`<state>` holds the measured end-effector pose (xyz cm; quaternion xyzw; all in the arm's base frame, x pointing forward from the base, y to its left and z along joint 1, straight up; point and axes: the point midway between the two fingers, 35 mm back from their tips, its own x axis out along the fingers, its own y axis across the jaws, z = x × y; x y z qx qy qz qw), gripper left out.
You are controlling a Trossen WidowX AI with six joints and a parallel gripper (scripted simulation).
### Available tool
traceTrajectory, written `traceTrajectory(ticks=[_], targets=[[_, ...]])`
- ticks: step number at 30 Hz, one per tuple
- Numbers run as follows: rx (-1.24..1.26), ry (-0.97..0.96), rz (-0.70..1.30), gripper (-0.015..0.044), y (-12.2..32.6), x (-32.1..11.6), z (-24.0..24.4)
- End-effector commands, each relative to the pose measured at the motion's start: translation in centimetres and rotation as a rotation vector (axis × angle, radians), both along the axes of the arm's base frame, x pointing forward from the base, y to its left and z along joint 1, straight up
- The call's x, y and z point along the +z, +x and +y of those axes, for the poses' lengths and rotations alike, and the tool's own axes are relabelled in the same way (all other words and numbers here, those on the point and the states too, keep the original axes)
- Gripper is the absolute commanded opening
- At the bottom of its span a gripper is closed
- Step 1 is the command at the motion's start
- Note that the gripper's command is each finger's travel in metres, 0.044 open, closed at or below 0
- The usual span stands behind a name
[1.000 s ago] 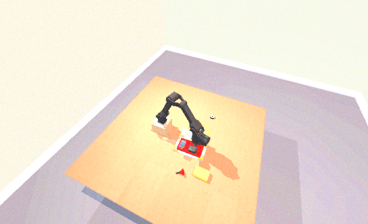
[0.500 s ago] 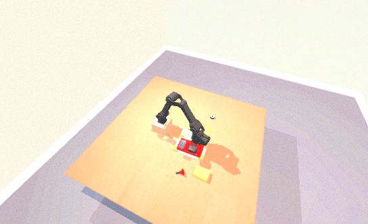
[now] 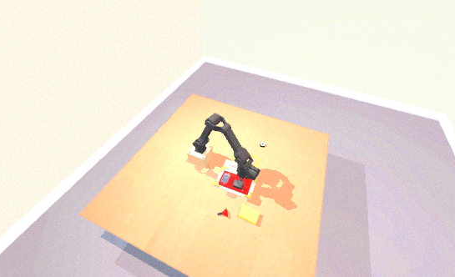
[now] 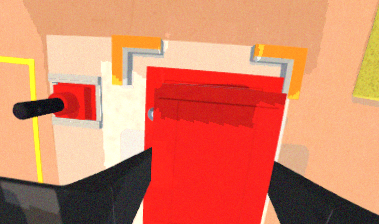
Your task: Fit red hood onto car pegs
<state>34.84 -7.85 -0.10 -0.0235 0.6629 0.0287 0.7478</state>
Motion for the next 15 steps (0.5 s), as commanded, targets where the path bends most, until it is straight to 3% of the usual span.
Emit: traceTrajectory(ticks=[1,15], targets=[[-0.003,0.001,0.001,0.0000,-0.09,-0.09,0.04],[-0.003,0.001,0.001,0.0000,-0.08,-0.37,0.04]])
